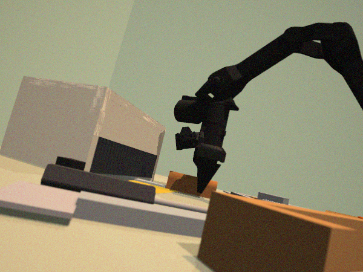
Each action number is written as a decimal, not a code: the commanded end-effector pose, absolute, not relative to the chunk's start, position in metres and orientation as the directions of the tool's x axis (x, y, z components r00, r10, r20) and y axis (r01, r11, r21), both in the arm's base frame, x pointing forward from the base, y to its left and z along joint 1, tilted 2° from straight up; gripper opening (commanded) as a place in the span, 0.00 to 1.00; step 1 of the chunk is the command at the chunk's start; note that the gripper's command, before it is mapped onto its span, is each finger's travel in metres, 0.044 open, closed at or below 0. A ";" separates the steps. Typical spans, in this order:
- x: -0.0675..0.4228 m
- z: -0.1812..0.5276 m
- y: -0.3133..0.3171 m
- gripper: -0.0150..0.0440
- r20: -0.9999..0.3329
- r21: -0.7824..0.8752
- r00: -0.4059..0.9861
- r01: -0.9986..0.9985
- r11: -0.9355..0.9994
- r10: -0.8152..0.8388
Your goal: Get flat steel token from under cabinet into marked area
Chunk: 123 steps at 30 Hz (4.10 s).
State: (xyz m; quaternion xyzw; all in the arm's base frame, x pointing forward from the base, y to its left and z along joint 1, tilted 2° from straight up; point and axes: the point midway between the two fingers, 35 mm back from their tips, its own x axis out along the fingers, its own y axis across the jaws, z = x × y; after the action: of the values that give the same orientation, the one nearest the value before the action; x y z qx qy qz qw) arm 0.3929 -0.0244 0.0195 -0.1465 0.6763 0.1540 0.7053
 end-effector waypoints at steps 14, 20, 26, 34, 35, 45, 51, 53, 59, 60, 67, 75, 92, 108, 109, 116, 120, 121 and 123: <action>0.385 0.018 -0.009 0.25 -0.999 0.010 0.032 -0.421 0.907 0.026; 0.382 0.018 -0.012 0.25 -0.999 0.010 0.032 -0.421 0.907 0.025; 0.376 0.018 -0.015 0.25 -0.999 0.010 0.031 -0.421 0.907 0.025; 0.368 0.017 -0.019 0.25 -0.999 0.010 0.031 -0.421 0.907 0.025; 0.367 0.017 -0.020 0.25 -0.999 0.010 0.030 -0.421 0.907 0.025; 0.357 0.017 -0.024 0.25 -0.999 0.009 0.030 -0.421 0.907 0.024; 0.351 0.016 -0.027 0.25 -0.999 0.009 0.029 -0.421 0.907 0.024; 0.349 0.016 -0.028 0.25 -0.999 0.009 0.029 -0.421 0.907 0.024; 0.343 0.016 -0.031 0.25 -0.999 0.009 0.028 -0.421 0.907 0.023; 0.342 0.016 -0.032 0.25 -0.999 0.009 0.028 -0.421 0.907 0.023; 0.334 0.015 -0.036 0.25 -0.999 0.009 0.027 -0.421 0.907 0.023; 0.325 0.015 -0.040 0.25 -0.999 0.009 0.026 -0.421 0.907 0.023; 0.306 0.014 -0.050 0.25 -0.999 0.009 0.025 -0.421 0.907 0.021; 0.286 0.013 -0.061 0.25 -1.000 0.009 0.023 -0.421 0.907 0.020; 0.284 0.013 -0.061 0.25 -1.000 0.009 0.022 -0.421 0.907 0.020; 0.275 0.012 -0.066 0.25 -1.000 0.009 0.022 -0.421 0.907 0.020; 0.269 0.012 -0.069 0.25 -1.000 0.009 0.021 -0.421 0.907 0.019; 0.268 0.012 -0.070 0.25 -1.000 0.009 0.021 -0.421 0.907 0.019; 0.265 0.012 -0.071 0.25 -1.000 0.009 0.021 -0.421 0.907 0.019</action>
State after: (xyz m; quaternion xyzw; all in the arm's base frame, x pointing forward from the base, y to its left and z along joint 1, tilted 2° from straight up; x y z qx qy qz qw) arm 0.2713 -0.0688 0.0127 -0.1458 0.6806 0.1564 0.7008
